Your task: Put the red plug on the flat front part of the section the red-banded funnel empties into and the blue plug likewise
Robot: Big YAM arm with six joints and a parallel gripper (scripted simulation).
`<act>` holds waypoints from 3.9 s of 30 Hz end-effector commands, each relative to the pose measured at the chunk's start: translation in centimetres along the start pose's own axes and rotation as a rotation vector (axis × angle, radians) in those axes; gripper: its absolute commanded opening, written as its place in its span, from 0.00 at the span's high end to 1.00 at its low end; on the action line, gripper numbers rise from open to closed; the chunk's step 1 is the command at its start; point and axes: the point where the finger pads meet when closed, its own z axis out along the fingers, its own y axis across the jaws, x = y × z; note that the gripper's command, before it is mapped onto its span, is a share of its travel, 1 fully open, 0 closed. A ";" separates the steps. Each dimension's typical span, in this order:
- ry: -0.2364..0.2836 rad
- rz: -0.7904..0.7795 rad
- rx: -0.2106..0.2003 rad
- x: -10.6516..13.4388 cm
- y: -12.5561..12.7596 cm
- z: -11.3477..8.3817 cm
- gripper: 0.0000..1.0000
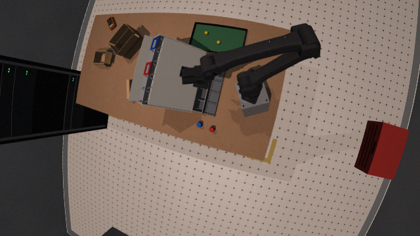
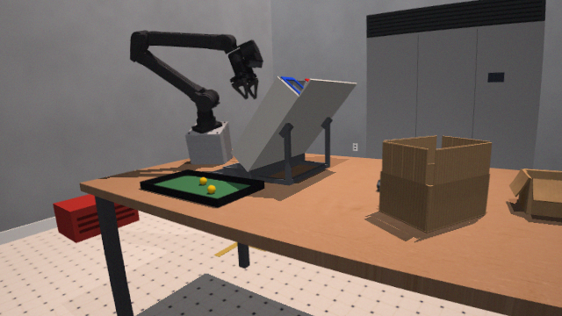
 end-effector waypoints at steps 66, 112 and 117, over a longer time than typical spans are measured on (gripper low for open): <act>0.203 0.028 -0.044 5.0 18.3 5.4 0.37; 0.374 0.027 -0.052 10.5 29.7 9.8 0.37; 0.374 0.027 -0.052 10.5 29.7 9.8 0.37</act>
